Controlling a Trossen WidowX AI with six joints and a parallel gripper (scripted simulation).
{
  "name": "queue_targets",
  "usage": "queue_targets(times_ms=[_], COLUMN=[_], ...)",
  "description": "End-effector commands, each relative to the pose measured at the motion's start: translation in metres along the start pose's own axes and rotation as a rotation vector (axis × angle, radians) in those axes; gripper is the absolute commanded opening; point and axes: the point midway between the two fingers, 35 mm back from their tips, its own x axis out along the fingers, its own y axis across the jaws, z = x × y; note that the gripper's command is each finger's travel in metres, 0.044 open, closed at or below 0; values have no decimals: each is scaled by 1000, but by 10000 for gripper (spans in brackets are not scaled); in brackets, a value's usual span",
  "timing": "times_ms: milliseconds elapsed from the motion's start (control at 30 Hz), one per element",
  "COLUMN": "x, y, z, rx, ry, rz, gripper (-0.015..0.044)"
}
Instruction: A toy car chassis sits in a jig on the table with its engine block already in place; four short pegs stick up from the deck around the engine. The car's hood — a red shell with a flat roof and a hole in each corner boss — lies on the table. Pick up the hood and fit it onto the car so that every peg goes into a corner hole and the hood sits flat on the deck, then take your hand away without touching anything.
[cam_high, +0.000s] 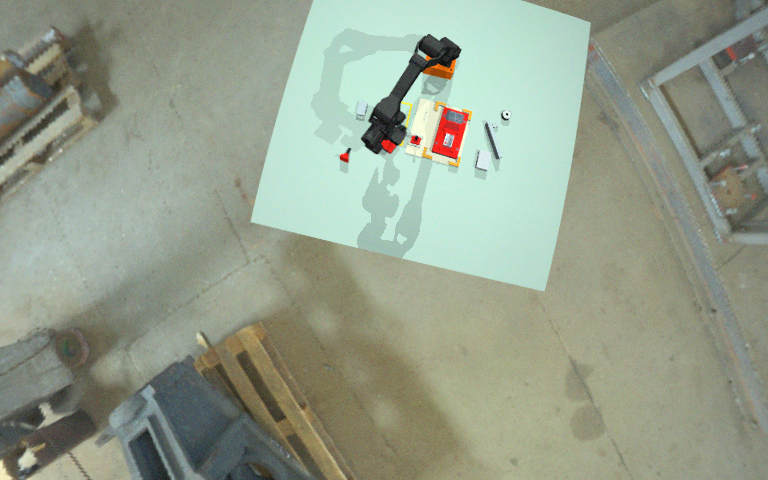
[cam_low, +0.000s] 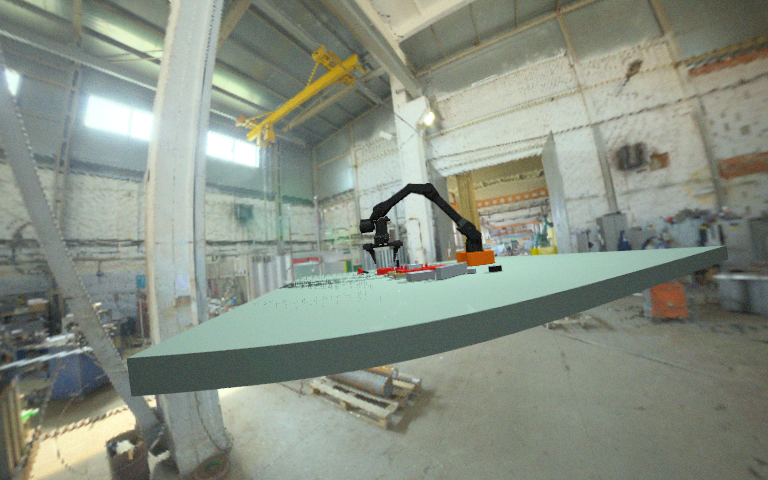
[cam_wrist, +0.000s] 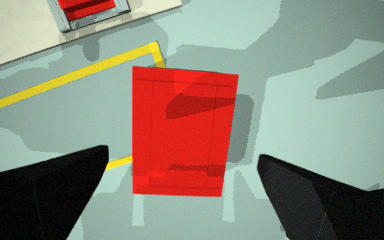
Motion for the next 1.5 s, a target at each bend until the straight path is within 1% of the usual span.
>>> queue_targets(times_ms=[0, 1467], x=[3, 26], y=[1, 2], z=[1, 1], rx=[-3, -3], ry=[-5, -5], rz=[2, 2], gripper=[440, 440])
